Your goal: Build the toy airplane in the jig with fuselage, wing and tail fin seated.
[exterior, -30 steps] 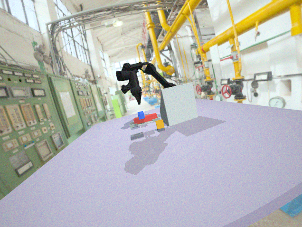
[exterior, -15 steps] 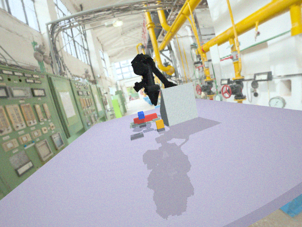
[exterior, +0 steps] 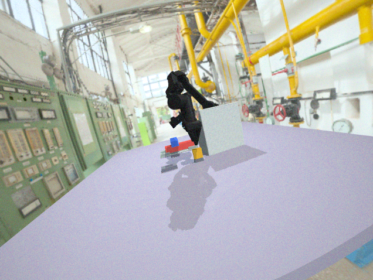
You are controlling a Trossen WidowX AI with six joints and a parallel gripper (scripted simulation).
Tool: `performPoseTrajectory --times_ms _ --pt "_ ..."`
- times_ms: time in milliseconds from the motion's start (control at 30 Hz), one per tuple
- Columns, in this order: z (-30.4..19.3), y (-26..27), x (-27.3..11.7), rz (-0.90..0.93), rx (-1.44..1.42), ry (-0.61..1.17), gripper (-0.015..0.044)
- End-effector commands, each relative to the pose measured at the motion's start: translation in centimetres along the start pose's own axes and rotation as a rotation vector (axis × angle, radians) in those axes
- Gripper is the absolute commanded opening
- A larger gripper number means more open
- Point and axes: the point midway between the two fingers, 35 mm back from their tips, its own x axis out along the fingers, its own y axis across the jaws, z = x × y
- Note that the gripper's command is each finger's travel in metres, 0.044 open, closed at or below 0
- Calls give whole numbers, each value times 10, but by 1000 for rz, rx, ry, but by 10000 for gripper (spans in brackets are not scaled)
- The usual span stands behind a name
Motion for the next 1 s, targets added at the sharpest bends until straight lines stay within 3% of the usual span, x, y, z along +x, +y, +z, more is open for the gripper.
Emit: performPoseTrajectory --times_ms 0,967 --pt "-2 -2 11 -14 -9 7 440" --pt "-2 -3 54 -15 -9 6 440"
